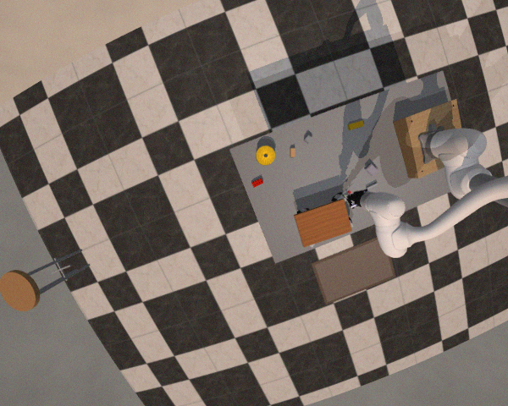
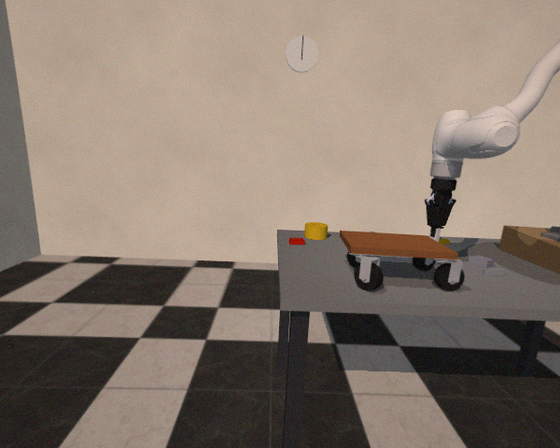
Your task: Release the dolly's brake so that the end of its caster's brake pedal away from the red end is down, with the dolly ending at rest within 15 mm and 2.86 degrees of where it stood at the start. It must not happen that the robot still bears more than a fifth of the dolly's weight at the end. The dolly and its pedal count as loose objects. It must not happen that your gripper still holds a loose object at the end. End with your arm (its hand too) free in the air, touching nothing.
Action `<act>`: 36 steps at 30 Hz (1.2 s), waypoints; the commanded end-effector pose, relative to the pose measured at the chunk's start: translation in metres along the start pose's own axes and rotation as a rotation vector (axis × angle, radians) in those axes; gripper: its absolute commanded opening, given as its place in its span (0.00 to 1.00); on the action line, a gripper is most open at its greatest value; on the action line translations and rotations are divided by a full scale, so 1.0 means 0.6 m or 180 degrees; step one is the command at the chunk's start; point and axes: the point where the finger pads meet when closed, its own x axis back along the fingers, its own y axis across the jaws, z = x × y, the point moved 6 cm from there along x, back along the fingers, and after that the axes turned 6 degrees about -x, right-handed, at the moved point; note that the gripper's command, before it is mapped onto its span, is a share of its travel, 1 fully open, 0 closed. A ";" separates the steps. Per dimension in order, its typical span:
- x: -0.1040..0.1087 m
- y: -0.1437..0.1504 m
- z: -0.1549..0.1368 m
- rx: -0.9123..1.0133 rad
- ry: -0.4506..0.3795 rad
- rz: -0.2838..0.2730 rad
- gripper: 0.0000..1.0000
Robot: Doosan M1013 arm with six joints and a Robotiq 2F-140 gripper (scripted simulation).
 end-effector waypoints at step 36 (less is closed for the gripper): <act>0.121 0.001 0.000 0.0000 -0.0002 -0.0006 0.00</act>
